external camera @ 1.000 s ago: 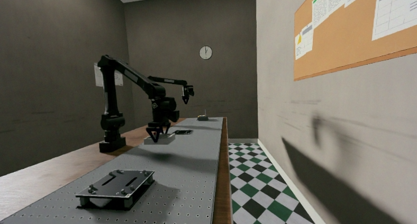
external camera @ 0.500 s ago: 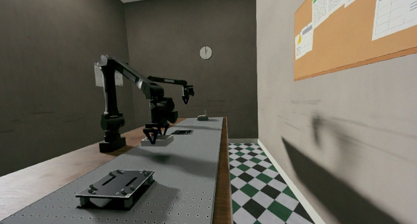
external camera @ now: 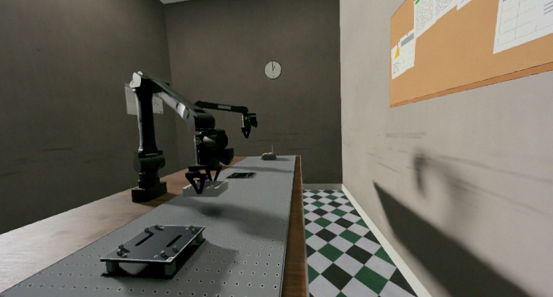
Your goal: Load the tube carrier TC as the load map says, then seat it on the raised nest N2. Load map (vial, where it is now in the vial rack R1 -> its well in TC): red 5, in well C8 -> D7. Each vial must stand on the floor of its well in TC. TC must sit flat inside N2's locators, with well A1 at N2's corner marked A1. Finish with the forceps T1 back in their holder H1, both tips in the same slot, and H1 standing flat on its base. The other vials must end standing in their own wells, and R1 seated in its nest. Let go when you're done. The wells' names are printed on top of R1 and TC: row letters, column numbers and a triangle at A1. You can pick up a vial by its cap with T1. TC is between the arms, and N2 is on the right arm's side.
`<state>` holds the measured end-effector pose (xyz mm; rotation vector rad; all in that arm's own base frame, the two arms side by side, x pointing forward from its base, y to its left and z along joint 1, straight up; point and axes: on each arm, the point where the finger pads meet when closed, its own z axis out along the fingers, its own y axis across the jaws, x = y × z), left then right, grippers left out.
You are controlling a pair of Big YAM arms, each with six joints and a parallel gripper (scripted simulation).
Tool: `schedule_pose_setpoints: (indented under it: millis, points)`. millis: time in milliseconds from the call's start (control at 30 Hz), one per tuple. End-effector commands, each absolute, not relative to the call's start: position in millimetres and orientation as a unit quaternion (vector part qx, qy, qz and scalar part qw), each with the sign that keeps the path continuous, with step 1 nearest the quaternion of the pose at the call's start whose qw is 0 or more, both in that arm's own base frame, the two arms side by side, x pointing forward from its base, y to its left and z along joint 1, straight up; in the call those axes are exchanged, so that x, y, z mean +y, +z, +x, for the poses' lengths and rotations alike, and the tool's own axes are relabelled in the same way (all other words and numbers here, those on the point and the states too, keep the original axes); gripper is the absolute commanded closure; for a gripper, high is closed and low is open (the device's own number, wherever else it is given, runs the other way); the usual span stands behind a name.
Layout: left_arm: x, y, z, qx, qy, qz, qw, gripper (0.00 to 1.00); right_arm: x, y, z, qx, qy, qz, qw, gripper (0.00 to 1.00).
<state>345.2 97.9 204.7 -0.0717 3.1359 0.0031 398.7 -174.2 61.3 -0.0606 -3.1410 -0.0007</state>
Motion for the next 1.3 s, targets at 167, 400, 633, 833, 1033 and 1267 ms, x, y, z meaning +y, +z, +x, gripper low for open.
schedule_pose_setpoints:
  millis: [167,400,633,833,1033,1267]
  points:
    - [100.3,215.9,354.5,1.000,0.004,-0.025,0.017,0.76,-199.9,74.2,415.8,-1.000,0.007,-0.016,-0.014,1.00]
    - [100.3,215.9,354.5,1.000,0.004,-0.025,0.017,0.76,-211.9,74.1,415.1,-1.000,0.007,-0.016,-0.014,1.00]
    - [100.3,215.9,354.5,1.000,0.004,-0.025,0.017,0.76,-220.7,74.1,415.0,-1.000,0.008,-0.016,-0.014,1.00]
    - [100.3,215.9,354.5,1.000,0.004,-0.025,0.017,0.76,-230.8,74.1,414.1,-1.000,0.007,-0.016,-0.014,1.00]
    - [100.3,215.9,354.5,1.000,0.004,-0.025,0.017,0.76,-237.7,74.0,413.7,-1.000,0.008,-0.016,-0.014,1.00]
    - [100.3,215.9,354.5,1.000,0.004,-0.025,0.017,0.76,-249.6,74.0,413.1,-1.000,0.008,-0.016,-0.013,1.00]
